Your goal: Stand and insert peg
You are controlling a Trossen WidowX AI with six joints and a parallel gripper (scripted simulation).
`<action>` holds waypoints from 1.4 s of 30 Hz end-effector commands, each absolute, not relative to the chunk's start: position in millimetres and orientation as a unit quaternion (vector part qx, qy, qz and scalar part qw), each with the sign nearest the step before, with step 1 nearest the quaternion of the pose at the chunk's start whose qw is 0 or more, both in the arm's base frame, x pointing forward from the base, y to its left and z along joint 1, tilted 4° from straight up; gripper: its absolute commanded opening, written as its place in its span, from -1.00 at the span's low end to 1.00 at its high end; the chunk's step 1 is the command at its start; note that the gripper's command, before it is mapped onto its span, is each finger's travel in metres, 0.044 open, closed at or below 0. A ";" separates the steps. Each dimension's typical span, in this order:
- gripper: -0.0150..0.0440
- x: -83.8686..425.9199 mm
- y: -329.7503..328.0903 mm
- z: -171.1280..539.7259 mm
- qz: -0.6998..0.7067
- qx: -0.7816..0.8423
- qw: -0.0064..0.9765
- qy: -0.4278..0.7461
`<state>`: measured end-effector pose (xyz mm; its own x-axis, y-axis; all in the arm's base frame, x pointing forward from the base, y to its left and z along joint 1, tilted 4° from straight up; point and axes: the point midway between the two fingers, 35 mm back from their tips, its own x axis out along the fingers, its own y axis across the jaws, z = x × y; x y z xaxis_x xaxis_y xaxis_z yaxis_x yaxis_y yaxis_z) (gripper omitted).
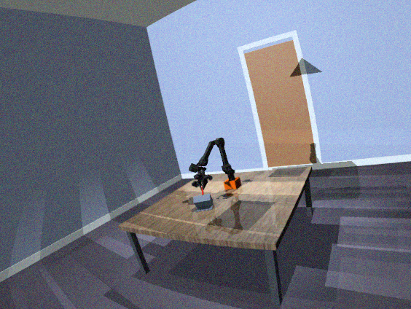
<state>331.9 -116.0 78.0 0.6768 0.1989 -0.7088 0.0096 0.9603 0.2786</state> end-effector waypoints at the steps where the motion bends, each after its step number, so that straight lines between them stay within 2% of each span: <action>1: -0.49 334.5 -114.7 74.8 0.054 0.134 0.906 0.398; 42: -0.49 347.8 -110.7 60.8 0.057 0.131 0.907 0.395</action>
<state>346.9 -110.6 62.9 0.6813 0.2083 -0.7017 -0.0016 0.9591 0.2832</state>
